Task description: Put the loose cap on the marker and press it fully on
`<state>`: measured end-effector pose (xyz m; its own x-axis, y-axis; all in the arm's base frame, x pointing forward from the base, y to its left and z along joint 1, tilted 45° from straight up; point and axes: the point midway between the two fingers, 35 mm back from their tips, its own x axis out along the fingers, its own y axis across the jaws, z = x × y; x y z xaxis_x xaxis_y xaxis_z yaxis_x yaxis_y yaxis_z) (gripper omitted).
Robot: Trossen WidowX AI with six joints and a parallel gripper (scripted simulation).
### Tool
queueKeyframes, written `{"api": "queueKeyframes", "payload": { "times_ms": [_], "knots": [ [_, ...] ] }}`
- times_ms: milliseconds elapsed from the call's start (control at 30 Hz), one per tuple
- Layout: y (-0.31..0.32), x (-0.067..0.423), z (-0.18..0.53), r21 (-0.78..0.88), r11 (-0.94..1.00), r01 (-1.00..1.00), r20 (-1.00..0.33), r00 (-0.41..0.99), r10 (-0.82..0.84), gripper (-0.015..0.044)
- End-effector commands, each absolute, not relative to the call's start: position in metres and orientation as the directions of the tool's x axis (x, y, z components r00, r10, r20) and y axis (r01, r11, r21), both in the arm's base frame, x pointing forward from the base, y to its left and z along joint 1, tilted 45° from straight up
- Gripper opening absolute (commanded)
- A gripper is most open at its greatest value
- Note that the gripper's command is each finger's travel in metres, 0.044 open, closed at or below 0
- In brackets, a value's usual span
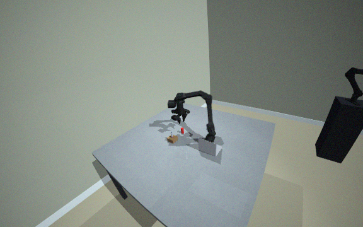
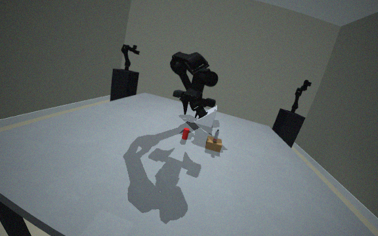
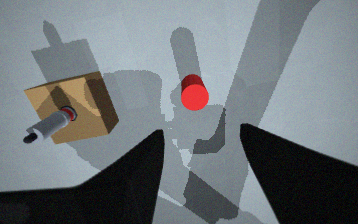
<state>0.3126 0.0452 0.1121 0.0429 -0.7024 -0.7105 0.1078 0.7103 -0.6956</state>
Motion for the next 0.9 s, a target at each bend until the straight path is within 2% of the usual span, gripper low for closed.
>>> {"api": "queueKeyframes", "payload": {
  "times_ms": [0,100,867],
  "knots": [
    [0.039,0.314,0.107,-0.699,0.708,0.098,-0.709,0.031,-0.705,0.0237],
    [0.021,0.315,0.09,-0.7,0.707,0.098,-0.708,0.032,-0.705,0.0237],
    [-0.004,0.317,0.063,-0.7,0.707,0.098,-0.708,0.032,-0.705,0.0237]
  ]
}}
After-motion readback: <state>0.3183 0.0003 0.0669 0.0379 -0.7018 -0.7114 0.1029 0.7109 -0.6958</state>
